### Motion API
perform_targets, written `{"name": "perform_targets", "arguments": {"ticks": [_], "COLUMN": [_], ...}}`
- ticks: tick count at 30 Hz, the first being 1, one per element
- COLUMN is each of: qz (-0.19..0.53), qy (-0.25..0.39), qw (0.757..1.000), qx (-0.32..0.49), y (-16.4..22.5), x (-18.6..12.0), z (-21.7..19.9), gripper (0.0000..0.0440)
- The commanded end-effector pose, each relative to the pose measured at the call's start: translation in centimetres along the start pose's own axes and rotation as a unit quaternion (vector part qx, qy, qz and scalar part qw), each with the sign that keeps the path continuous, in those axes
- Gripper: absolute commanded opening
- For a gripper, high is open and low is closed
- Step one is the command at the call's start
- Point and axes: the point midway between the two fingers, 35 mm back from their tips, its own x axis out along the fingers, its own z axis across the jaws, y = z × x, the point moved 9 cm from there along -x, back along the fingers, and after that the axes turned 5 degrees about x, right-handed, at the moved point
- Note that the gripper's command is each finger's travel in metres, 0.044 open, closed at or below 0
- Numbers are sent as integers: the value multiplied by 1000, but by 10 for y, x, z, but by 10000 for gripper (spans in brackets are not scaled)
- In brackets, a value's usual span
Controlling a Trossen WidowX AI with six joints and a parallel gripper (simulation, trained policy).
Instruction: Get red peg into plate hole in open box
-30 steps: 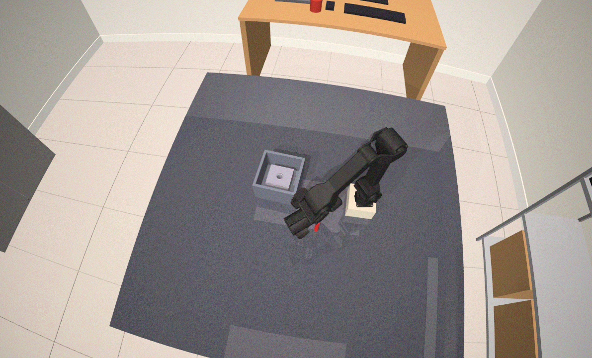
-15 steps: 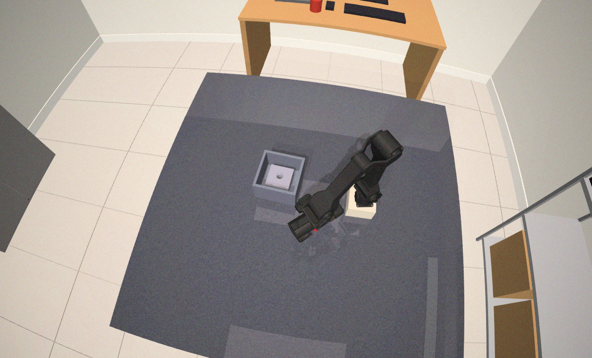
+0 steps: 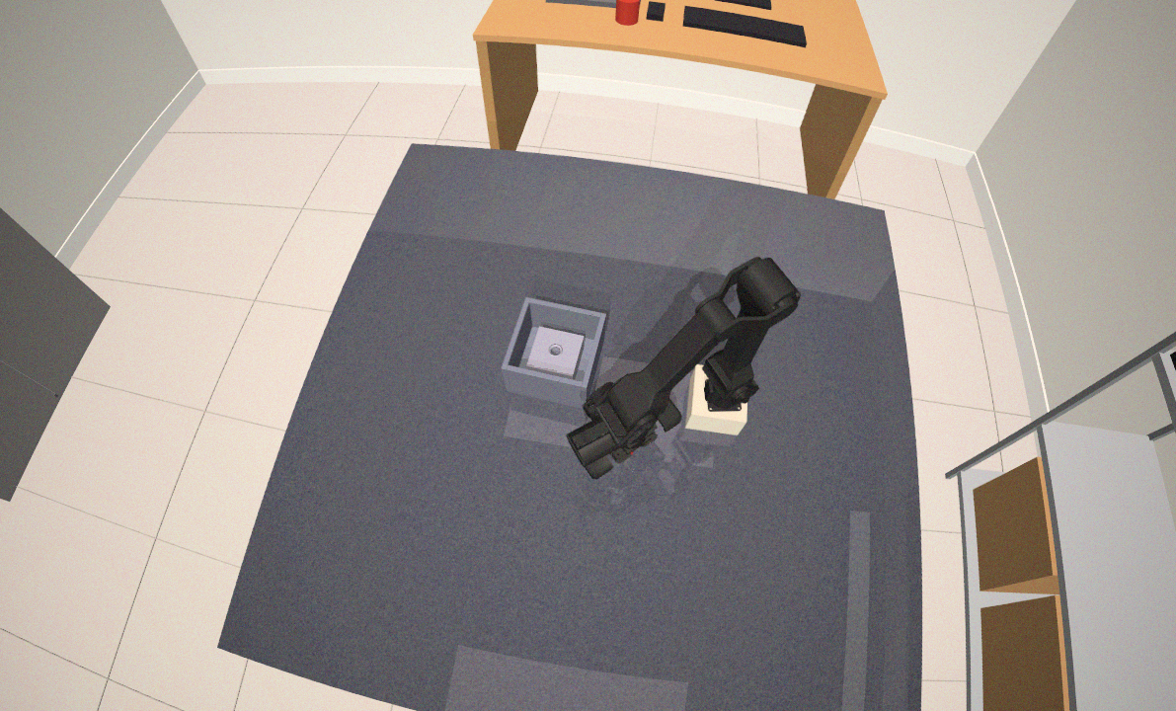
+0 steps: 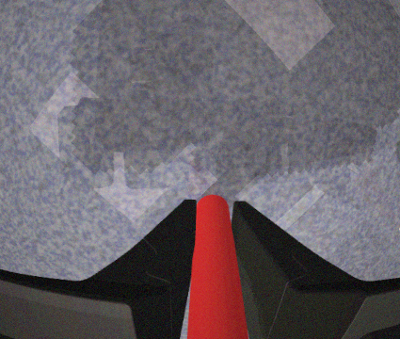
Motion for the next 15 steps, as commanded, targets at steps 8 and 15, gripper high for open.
{"name": "perform_targets", "arguments": {"ticks": [8, 15], "qz": [-52, -83], "qy": [-31, -42], "qw": [998, 994], "qx": [-30, -50], "y": [-15, -28], "x": [-29, -49], "z": [0, 1], "gripper": [0, 0]}}
